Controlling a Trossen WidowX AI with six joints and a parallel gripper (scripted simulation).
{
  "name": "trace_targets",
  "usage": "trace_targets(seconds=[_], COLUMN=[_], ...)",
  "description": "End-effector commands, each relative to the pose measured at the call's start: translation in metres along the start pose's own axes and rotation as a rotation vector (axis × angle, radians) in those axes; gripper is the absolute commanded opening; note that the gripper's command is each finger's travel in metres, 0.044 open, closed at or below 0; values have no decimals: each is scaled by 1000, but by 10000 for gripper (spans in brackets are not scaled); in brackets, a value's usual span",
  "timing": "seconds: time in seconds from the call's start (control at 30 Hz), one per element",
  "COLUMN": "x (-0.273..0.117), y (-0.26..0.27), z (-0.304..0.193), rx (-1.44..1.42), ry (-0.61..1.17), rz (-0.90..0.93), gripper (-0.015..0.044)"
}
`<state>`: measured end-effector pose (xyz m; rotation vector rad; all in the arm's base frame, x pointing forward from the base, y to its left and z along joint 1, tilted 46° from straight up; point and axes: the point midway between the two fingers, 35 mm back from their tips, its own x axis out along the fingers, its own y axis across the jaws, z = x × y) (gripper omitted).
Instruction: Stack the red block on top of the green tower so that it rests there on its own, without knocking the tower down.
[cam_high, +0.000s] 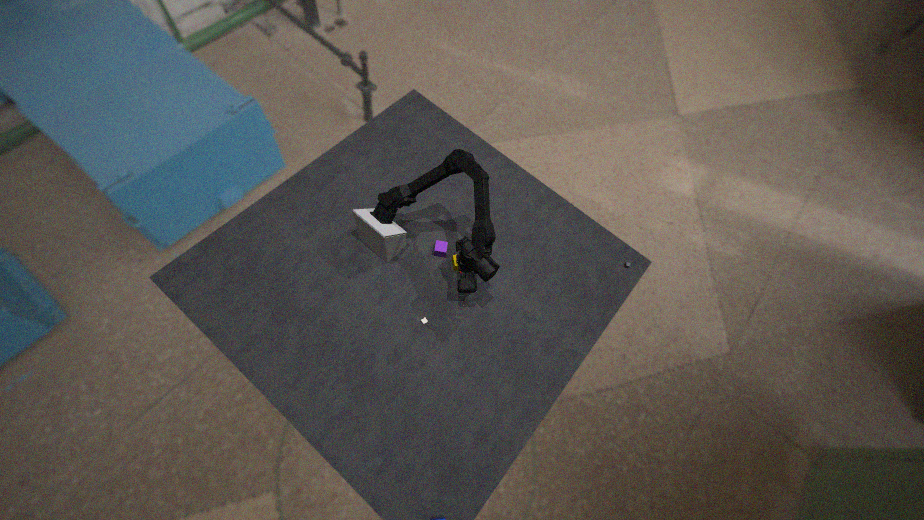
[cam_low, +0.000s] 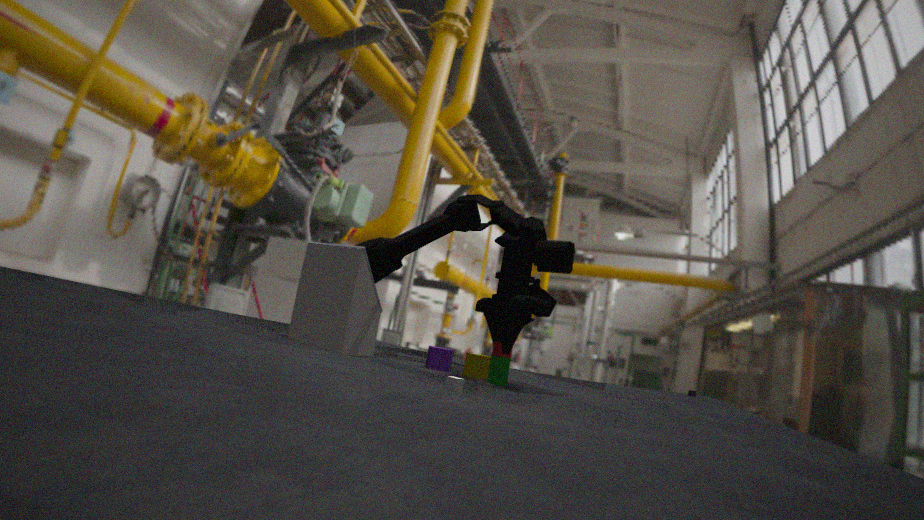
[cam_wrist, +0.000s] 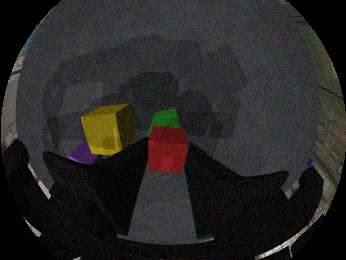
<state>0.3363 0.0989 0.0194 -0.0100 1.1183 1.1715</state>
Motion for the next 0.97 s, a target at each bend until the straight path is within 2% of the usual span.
trace_targets(seconds=[0.0,0.27,0.93], x=[0,0,0], y=[0,0,0], z=[0,0,0], rx=[-1,-1,-1], ry=[0,0,0], rz=[-1,-1,-1], gripper=[236,440,440])
